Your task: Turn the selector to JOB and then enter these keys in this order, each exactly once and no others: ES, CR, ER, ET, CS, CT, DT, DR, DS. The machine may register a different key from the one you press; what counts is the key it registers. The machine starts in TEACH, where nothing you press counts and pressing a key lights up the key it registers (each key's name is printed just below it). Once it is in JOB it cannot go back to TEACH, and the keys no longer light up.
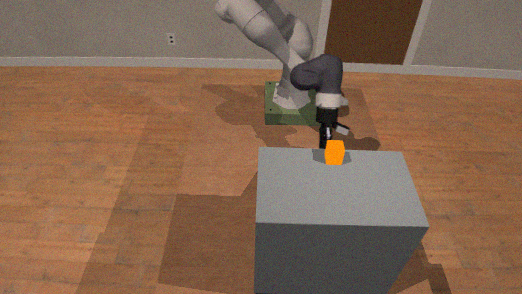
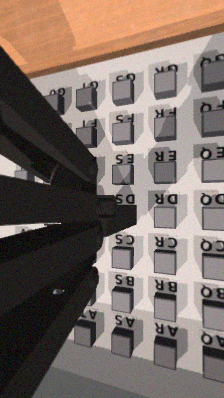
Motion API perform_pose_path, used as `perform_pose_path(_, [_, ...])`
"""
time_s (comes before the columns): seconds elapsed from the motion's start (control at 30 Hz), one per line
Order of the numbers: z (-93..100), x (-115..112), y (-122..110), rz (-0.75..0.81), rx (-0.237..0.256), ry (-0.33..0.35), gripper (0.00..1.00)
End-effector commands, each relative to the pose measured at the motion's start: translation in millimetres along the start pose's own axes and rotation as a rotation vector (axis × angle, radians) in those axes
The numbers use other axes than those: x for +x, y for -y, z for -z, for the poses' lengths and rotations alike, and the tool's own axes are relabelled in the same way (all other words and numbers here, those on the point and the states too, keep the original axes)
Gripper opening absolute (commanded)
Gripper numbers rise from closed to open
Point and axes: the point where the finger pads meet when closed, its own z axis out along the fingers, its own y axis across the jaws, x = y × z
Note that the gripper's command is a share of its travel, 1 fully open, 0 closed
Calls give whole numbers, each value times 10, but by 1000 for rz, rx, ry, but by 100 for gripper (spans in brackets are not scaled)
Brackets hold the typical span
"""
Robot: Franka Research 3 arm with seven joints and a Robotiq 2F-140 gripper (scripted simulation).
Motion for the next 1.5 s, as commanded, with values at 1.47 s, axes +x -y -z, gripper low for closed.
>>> perform_pose_path(1.47, [358, -242, -19, -255, -2, -4, 10])
